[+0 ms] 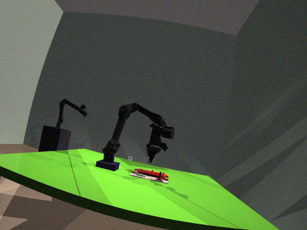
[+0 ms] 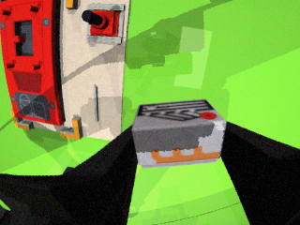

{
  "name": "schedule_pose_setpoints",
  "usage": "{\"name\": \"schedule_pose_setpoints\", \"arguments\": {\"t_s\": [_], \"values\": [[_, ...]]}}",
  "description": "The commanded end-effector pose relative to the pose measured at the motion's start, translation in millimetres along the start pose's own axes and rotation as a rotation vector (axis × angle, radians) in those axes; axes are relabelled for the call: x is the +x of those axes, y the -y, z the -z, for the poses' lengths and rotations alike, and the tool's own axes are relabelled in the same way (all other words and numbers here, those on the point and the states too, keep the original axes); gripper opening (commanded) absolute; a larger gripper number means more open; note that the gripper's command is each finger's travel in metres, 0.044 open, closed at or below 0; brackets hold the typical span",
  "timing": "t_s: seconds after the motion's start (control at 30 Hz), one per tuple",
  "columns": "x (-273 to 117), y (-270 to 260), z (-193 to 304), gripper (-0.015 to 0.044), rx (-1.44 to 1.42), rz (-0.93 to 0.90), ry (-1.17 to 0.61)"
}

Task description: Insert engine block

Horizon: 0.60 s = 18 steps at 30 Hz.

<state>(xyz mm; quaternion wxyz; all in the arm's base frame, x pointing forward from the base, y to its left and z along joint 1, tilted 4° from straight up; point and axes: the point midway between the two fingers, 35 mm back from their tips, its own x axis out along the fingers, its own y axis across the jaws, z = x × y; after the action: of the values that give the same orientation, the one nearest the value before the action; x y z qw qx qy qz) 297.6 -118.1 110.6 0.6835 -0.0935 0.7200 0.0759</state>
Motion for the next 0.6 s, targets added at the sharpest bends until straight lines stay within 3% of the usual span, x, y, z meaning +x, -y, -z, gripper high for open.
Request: {"name": "schedule_pose_setpoints", "arguments": {"t_s": [0.0, 0.57], "values": [[-13, -1, 0, 0.0000, -0.008, 0.002, 0.011], [3, -1, 3, 0.0000, -0.009, 0.001, 0.064]]}}
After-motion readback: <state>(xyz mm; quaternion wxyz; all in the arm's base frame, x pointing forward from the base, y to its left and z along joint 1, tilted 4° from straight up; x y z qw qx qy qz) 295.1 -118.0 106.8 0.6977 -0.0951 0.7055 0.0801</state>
